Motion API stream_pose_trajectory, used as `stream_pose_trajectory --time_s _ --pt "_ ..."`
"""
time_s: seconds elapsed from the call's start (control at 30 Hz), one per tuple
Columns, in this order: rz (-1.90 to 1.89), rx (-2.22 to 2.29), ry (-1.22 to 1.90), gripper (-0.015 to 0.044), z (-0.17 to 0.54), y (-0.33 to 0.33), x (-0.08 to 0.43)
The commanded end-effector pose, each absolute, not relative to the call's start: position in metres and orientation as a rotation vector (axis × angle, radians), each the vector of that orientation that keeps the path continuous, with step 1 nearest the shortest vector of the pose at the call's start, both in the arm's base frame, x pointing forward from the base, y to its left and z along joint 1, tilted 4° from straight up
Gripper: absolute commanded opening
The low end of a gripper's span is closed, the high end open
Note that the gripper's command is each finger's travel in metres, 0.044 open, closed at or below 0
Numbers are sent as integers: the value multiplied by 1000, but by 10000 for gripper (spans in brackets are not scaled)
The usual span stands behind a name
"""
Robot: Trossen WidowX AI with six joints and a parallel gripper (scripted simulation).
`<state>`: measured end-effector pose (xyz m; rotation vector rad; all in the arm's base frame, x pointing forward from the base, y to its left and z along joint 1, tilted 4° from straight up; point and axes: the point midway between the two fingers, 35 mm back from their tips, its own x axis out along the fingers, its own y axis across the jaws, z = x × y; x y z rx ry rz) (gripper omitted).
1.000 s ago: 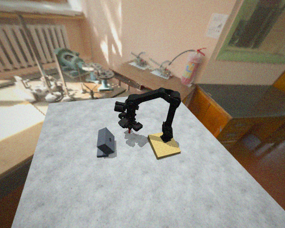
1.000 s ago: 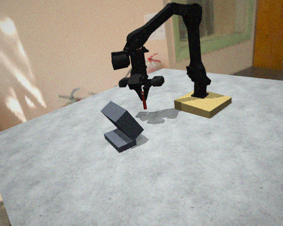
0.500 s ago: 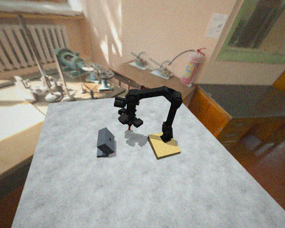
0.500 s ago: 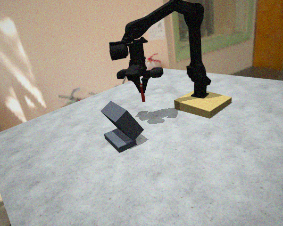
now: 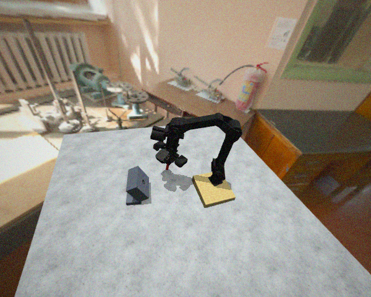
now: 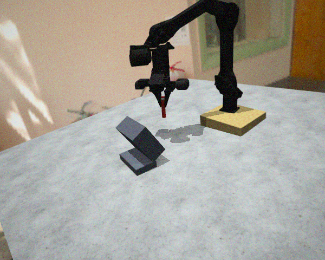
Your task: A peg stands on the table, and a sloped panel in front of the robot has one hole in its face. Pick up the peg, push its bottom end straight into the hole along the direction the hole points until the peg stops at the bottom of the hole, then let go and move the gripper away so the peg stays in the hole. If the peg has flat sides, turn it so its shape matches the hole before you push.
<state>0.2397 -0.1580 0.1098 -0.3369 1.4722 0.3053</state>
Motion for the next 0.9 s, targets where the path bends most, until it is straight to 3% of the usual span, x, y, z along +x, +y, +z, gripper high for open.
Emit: stream_pose_trajectory --time_s 0.0,0.87 --pt "313 -372 1459 0 109 -156 240" --pt "336 -586 1340 0 111 -144 246"
